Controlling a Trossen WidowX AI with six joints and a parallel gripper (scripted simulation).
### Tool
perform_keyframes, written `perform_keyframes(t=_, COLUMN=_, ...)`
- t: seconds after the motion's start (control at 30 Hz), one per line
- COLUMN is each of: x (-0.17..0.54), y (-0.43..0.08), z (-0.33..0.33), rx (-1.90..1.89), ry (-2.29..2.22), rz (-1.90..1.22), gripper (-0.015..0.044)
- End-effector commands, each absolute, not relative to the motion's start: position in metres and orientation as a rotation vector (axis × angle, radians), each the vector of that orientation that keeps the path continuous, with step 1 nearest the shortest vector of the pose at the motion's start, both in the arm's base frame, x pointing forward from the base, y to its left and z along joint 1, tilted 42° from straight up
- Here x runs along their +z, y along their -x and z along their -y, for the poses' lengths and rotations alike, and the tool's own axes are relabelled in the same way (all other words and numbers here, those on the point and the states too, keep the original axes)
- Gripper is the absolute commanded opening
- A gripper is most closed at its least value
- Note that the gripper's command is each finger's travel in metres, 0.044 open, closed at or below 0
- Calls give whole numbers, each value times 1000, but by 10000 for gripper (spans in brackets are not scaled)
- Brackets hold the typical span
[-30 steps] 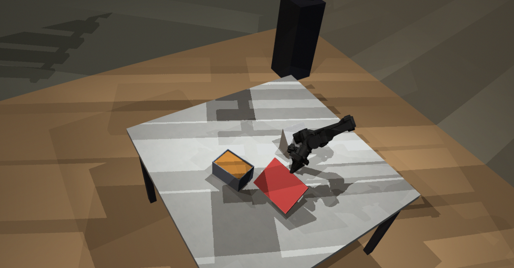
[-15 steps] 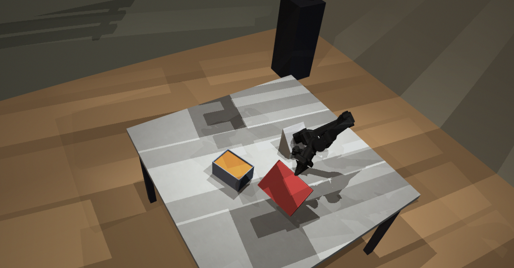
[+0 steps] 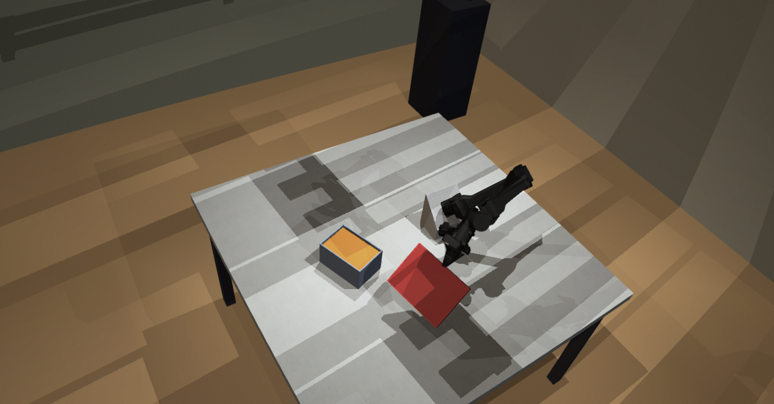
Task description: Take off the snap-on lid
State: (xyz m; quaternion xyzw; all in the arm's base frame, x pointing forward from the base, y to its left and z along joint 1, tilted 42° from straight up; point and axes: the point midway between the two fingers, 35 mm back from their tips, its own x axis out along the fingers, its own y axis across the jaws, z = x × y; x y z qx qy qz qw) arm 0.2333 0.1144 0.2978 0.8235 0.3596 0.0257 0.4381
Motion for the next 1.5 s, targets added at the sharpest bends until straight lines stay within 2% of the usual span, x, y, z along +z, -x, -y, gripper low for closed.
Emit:
perform_keyframes(t=0.0, x=296, y=-234, z=-115, rx=66, ry=-2051, rz=-881, gripper=0)
perform_keyframes(t=1.47, x=271, y=-236, z=-139, rx=68, ry=-2054, rz=-881, gripper=0)
